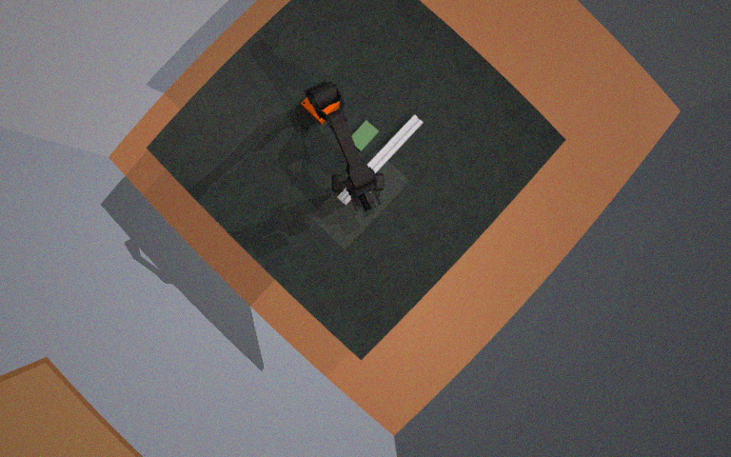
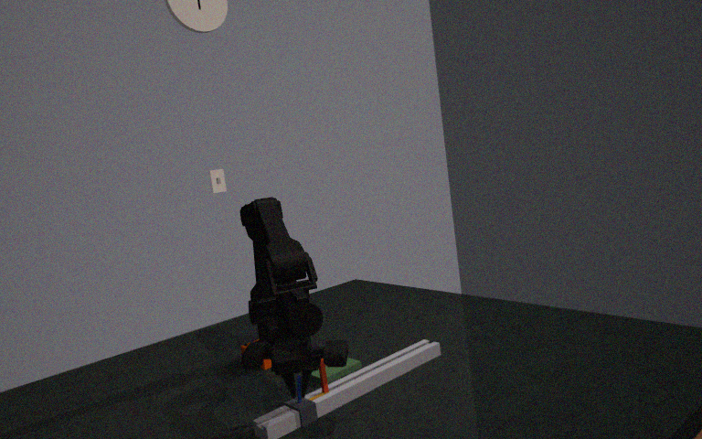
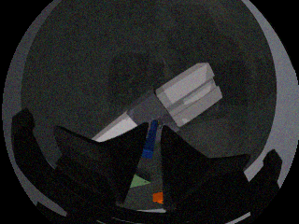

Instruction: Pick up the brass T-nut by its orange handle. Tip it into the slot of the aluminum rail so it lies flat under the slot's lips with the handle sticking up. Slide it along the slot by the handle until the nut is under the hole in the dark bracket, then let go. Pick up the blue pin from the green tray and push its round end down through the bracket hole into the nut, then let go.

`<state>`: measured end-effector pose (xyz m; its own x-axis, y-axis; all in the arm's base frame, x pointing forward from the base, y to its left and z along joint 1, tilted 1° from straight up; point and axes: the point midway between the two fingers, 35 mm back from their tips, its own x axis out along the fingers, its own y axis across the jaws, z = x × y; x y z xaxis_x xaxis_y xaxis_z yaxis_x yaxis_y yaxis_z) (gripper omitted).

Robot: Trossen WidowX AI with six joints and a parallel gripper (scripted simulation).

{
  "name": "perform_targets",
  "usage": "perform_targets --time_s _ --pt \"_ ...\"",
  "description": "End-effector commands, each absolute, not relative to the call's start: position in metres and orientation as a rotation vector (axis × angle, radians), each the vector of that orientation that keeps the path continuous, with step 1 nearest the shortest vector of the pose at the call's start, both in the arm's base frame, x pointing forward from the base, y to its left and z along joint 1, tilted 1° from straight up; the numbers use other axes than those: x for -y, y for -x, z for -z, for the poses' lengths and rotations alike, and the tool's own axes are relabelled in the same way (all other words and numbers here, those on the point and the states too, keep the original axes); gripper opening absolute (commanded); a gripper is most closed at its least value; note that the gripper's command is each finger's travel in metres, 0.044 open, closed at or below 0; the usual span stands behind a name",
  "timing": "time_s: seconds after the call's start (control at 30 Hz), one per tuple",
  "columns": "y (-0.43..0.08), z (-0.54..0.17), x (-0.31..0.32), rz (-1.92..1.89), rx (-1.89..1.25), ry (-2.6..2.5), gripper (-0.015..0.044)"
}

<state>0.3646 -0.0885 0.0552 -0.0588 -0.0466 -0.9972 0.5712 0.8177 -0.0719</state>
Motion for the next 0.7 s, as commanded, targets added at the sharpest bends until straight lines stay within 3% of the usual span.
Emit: perform_targets --time_s 0.0,0.67 --pt "-0.365 -0.055 0.089 0.531 -1.559 -0.430 0.0160" --pt "-0.362 -0.112 0.088 0.531 -1.559 -0.431 0.0160"
